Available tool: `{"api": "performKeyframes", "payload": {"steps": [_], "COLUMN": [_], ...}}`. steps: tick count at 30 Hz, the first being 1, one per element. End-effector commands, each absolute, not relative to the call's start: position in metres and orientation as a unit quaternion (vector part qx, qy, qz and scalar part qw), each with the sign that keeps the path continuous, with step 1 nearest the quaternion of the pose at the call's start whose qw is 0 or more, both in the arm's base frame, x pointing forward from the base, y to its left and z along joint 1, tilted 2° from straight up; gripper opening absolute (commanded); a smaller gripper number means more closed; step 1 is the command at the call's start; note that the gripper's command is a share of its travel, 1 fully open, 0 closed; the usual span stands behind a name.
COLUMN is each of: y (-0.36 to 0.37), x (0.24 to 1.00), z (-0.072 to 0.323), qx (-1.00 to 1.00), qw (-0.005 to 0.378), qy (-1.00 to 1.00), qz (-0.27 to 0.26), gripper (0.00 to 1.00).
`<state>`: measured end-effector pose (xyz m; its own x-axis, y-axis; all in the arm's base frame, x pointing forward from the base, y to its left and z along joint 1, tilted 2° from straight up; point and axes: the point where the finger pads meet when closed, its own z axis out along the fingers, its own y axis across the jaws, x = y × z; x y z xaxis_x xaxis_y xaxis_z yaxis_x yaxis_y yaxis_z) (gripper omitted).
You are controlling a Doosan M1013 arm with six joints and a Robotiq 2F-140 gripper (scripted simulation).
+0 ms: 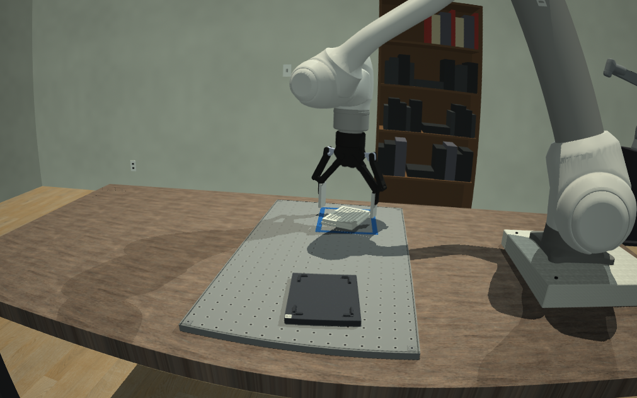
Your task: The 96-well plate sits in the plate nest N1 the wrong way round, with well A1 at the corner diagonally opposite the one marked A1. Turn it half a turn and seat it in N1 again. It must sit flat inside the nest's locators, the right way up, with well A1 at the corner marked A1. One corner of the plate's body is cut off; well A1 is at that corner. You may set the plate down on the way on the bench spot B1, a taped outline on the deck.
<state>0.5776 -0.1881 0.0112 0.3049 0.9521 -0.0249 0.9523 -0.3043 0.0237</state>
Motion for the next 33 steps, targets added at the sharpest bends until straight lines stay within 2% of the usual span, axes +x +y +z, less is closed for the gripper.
{"api": "performKeyframes", "payload": {"steps": [1, 33], "y": [-0.1888, -0.1886], "x": [0.5754, 0.5753], "z": [0.0068, 0.0148], "qx": [0.81, 0.81], "qw": [0.016, 0.016], "qy": [0.587, 0.587], "qz": [-0.005, -0.005], "gripper": [1.0, 1.0]}}
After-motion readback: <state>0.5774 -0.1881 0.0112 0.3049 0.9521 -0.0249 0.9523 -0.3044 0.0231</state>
